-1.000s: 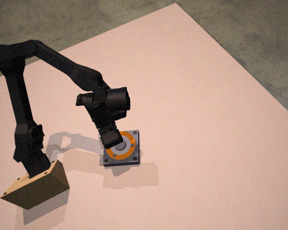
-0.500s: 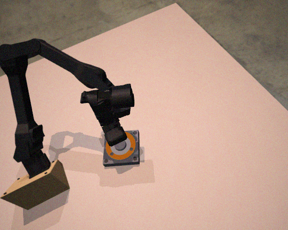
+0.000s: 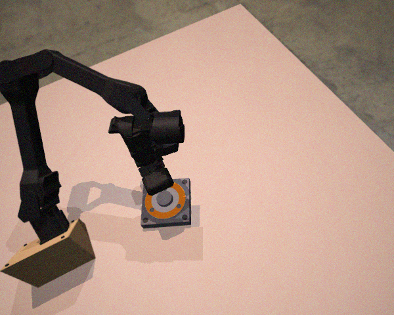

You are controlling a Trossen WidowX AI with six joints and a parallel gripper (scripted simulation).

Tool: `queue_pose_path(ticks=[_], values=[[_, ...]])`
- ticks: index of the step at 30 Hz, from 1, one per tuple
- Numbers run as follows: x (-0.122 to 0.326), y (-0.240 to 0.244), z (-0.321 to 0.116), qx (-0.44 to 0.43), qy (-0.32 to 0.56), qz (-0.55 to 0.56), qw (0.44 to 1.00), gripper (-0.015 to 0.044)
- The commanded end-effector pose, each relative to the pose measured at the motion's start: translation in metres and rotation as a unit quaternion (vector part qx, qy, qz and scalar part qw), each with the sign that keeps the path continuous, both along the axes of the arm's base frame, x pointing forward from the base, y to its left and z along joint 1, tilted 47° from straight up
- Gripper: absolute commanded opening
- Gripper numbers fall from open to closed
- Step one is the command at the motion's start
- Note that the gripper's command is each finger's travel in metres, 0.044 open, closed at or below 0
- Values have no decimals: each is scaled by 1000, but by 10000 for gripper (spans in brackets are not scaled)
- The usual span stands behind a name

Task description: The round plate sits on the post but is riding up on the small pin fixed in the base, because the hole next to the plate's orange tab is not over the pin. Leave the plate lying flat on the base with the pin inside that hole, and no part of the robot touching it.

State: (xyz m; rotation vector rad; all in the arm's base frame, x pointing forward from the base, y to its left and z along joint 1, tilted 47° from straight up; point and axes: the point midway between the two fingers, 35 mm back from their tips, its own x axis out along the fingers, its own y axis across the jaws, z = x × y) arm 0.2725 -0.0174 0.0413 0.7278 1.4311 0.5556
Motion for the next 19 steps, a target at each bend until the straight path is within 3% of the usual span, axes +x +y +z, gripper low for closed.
queue_pose_path(ticks=[1, 19], values=[[-2, -13, 12, -4, -4, 0, 1000, 0], [0, -7, 6, 0, -1, -3, 1000, 0]])
